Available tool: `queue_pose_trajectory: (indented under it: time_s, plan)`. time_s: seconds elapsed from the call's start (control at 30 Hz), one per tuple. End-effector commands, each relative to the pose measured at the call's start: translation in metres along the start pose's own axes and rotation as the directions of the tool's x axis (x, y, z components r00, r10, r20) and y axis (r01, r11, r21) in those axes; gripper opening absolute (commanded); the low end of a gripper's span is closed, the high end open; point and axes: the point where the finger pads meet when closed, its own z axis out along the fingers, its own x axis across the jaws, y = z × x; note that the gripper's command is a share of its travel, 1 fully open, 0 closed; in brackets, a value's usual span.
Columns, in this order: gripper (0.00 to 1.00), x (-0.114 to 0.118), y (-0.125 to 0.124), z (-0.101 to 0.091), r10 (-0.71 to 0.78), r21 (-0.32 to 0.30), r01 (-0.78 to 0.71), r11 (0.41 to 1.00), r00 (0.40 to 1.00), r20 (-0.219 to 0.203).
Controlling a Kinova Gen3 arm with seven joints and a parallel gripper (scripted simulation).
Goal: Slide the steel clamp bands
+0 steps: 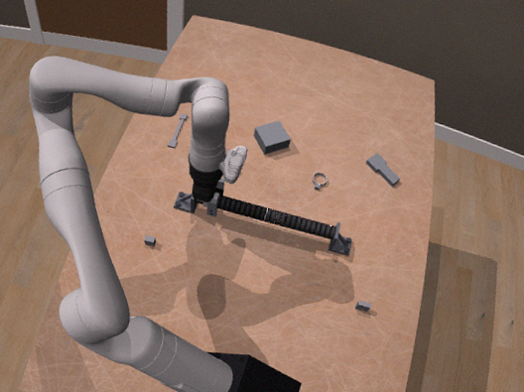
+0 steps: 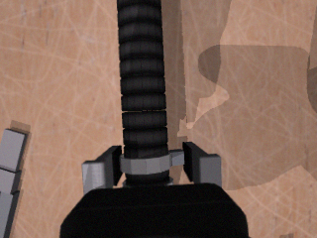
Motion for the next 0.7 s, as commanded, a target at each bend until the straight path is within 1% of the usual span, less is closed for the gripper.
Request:
queue_pose_trajectory:
  time_s: [0.0, 0.27, 0.67]
  plan:
    - [0.75, -0.002, -0.002, -0.001, 0.001, 0.002, -0.001, 1.0, 1.0, 0.005]
    - [0.75, -0.002, -0.006, -0.002, 0.001, 0.002, -0.001, 1.0, 1.0, 0.005]
    - [0.75, -0.002, -0.02, -0.002, 0.001, 0.002, -0.001, 1.0, 1.0, 0.005]
